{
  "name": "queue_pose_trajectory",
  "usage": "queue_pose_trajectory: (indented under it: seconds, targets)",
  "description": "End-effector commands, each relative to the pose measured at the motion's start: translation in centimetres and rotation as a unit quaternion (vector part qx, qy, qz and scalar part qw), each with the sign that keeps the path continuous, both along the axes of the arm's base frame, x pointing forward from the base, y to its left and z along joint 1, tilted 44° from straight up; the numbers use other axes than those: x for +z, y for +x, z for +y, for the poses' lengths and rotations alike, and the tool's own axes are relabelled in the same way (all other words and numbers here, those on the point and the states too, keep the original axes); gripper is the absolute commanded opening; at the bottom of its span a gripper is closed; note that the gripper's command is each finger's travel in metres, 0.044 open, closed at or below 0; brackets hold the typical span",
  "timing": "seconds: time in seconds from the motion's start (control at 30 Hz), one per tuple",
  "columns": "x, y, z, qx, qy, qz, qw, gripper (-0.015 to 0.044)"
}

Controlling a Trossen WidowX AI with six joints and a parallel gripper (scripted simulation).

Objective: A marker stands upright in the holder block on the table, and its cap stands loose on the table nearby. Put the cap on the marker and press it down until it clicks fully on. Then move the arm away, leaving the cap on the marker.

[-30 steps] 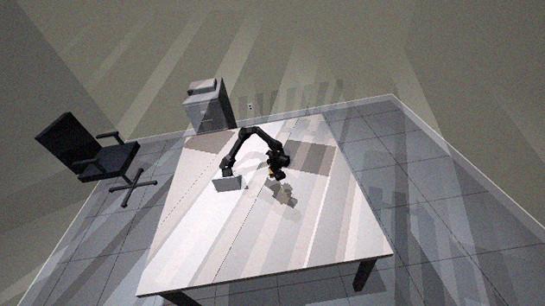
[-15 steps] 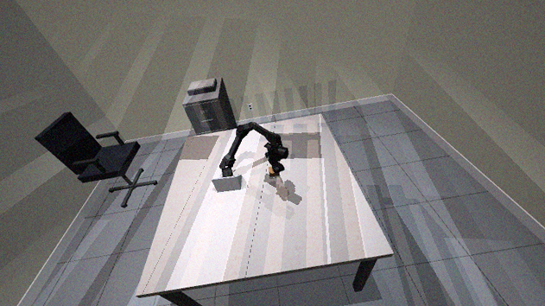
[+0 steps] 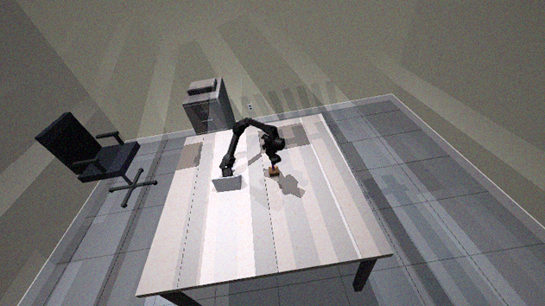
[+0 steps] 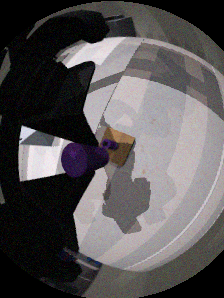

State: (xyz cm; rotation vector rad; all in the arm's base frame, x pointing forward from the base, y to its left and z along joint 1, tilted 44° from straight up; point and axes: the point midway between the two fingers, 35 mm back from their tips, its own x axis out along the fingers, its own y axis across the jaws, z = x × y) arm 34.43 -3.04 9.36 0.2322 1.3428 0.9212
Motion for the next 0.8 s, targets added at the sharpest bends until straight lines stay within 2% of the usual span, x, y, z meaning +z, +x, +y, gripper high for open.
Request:
queue_pose_trajectory:
  seconds: [0.0,0.77]
  targets:
    - [1.4,-0.8,0.8,-0.001,0.004,0.006,1.0,0.0]
    - [0.2,-1.0,2.2,-0.001,0.004,0.006,1.0,0.0]
